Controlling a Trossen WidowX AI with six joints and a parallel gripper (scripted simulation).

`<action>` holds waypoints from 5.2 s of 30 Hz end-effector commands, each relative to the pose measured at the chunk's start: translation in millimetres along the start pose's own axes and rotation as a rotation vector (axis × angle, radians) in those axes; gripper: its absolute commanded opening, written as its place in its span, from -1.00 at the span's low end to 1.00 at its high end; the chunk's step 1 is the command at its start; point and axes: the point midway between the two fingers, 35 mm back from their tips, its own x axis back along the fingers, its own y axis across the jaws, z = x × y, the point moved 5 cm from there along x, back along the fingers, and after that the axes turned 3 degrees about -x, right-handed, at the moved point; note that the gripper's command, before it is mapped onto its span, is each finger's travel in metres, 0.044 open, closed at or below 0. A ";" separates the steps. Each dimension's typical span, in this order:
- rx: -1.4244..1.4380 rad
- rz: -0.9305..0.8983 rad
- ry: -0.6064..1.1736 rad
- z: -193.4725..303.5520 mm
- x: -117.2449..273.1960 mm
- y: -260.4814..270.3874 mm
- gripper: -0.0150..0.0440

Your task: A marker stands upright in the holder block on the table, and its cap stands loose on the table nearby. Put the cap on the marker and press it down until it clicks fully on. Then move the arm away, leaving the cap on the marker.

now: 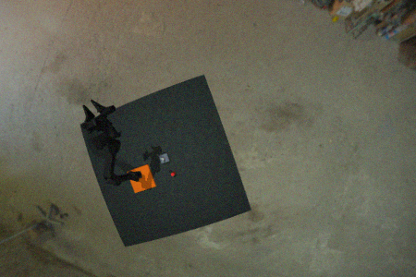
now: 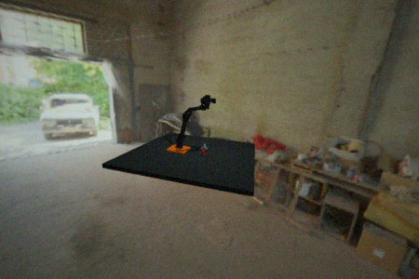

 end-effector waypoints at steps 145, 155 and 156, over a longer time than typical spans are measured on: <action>-1.459 2.318 0.723 151.4 580.5 -26.3 -0.49; -1.462 2.316 0.723 156.7 546.1 -31.1 -0.49; -1.463 2.316 0.722 157.2 542.7 -31.3 -0.49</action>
